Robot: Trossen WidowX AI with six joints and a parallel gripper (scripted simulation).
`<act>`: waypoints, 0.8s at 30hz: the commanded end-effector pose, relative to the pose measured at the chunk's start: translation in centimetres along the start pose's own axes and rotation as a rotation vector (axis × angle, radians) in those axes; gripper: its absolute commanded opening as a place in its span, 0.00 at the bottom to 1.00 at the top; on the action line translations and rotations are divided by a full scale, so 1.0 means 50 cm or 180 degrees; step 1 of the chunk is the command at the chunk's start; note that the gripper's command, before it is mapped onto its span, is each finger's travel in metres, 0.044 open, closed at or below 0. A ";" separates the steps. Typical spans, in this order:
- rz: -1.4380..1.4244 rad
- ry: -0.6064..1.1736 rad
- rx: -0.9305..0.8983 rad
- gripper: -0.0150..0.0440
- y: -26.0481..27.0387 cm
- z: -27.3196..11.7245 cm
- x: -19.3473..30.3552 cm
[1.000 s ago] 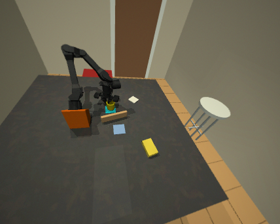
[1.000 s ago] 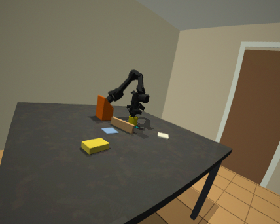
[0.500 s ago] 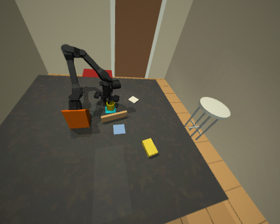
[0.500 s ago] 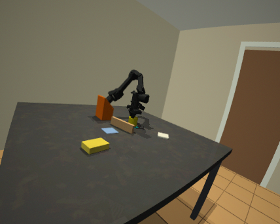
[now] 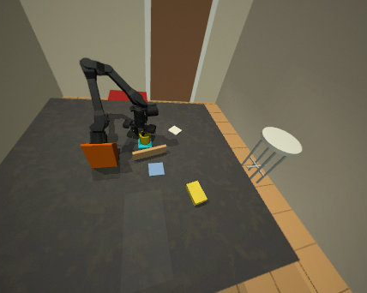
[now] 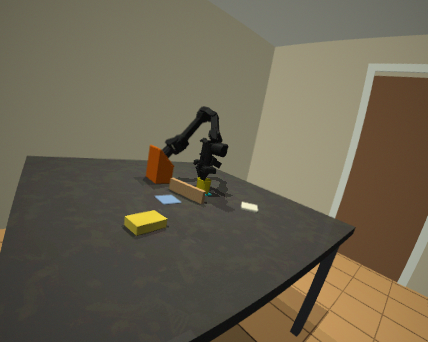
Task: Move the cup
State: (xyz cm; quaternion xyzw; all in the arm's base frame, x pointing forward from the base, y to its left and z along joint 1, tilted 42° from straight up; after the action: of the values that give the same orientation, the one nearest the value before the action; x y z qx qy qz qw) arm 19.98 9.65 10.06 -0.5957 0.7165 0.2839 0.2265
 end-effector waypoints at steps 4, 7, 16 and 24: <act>-0.0026 -0.0001 0.0018 0.50 -0.004 -0.018 -0.003; -0.0024 0.0002 0.0018 0.50 -0.005 -0.024 -0.002; -0.0017 0.0009 0.0017 0.50 -0.005 -0.044 0.000; -0.0011 0.0012 0.0015 0.50 -0.004 -0.061 0.002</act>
State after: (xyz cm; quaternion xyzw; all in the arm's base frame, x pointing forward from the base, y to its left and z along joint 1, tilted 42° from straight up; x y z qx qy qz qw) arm 20.00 7.70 11.73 -0.5945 0.7196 0.2819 0.2220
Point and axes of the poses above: the point midway between the two fingers, 35 mm back from their tips, its own z axis out along the fingers, its own y axis across the jaws, x = y × z, the point moved 6 cm from there along -z, back along the fingers, and after that the axes turned 6 degrees about -z, right-handed, at the moved point
